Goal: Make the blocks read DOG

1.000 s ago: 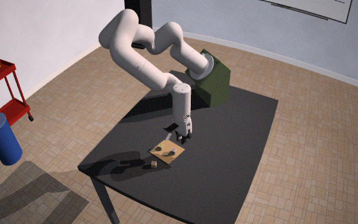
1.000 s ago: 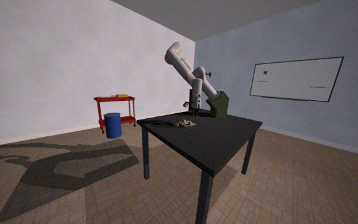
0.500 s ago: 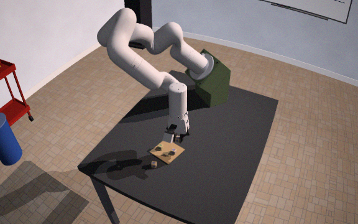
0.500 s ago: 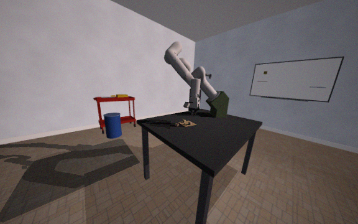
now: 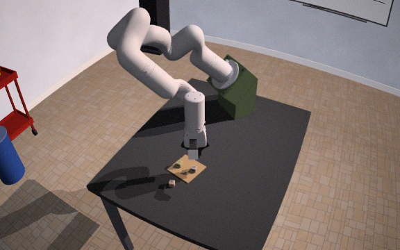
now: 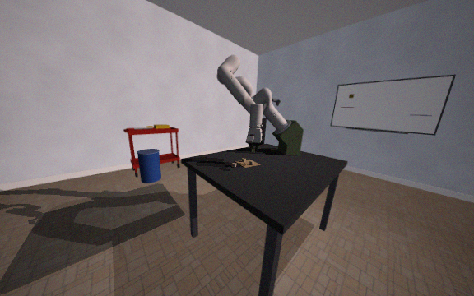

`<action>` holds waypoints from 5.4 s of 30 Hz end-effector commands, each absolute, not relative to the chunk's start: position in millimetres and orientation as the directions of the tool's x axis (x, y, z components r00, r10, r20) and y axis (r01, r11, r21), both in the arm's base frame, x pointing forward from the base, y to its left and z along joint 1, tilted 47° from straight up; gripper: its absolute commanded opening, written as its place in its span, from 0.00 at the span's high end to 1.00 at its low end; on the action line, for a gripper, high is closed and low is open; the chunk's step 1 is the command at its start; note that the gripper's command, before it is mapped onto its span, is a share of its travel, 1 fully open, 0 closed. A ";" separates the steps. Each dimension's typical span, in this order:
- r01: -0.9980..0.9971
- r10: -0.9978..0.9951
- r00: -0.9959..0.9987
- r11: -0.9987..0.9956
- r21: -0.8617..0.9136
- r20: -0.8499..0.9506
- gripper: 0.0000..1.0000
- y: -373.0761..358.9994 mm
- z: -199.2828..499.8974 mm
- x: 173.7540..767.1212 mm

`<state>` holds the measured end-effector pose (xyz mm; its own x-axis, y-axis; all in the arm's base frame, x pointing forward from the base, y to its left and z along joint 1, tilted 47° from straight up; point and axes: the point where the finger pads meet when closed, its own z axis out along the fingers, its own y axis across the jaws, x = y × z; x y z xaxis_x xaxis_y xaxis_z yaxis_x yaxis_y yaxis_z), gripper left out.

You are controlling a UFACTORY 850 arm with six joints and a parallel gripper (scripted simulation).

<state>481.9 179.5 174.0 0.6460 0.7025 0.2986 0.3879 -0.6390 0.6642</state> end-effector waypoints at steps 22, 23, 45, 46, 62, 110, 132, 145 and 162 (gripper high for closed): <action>0.718 0.947 0.248 -0.037 0.695 -0.206 0.79 155.2 191.1 484.6; 0.725 0.947 0.227 -0.009 0.689 -0.226 0.79 154.2 191.7 484.7; 0.756 0.882 -0.058 0.345 0.556 -0.468 0.79 140.4 200.5 485.1; 0.756 0.881 -0.060 0.347 0.555 -0.470 0.79 140.4 200.6 485.1; 0.756 0.880 -0.061 0.349 0.554 -0.470 0.79 140.3 200.5 485.2; 0.756 0.880 -0.061 0.349 0.554 -0.470 0.79 109.3 134.5 547.7; 0.756 0.880 -0.061 0.349 0.554 -0.470 0.79 109.3 134.5 547.7; 0.756 0.880 -0.061 0.348 0.554 -0.470 0.79 109.7 134.6 548.0; 0.756 0.880 -0.061 0.348 0.554 -0.470 0.79 110.1 134.6 548.2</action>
<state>548.1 109.7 134.3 -0.0608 0.8803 -0.4706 0.7563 0.3483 0.5538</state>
